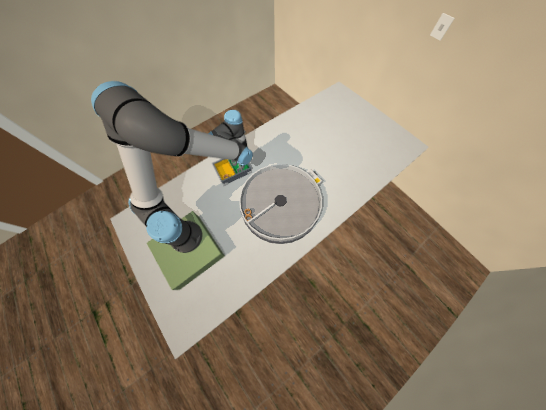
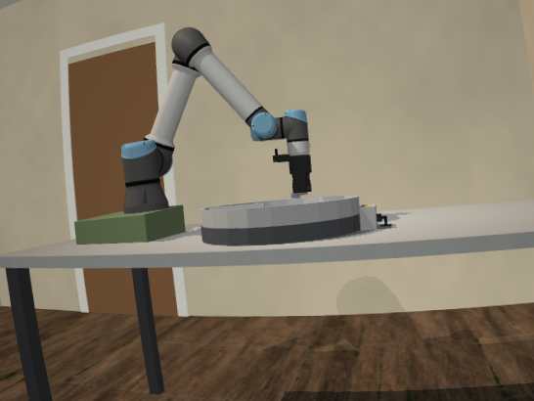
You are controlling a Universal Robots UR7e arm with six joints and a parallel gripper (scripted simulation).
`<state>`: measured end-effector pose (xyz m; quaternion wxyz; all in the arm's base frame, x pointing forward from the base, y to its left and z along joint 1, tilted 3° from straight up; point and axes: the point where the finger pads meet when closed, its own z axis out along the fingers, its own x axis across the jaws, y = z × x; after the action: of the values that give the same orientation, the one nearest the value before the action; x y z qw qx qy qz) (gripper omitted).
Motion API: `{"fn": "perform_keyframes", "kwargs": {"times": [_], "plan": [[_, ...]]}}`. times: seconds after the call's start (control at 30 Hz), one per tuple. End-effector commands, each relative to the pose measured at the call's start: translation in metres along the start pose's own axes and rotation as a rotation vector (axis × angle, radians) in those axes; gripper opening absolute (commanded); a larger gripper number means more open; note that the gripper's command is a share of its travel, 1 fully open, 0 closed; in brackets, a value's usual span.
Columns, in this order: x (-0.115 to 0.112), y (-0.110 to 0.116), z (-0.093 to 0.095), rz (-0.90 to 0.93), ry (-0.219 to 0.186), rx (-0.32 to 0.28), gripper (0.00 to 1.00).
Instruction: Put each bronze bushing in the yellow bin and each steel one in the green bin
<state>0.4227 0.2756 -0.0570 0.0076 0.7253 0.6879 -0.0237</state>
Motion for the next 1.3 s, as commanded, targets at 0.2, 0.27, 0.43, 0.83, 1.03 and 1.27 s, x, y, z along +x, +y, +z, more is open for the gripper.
{"fn": "perform_keyframes", "kwargs": {"times": [0.2, 0.27, 0.43, 0.83, 1.03, 1.27], "plan": [[0.000, 0.000, -0.003, 0.000, 0.001, -0.002, 0.42], [0.000, 0.000, -0.004, 0.000, 0.001, -0.002, 0.42], [0.000, 0.000, -0.005, 0.000, 0.001, -0.002, 0.42], [0.000, 0.000, -0.008, 0.000, 0.001, -0.002, 0.42], [0.000, 0.000, -0.028, 0.000, 0.001, -0.002, 0.42], [0.000, 0.000, -0.069, 0.000, 0.001, -0.002, 0.42]]}}
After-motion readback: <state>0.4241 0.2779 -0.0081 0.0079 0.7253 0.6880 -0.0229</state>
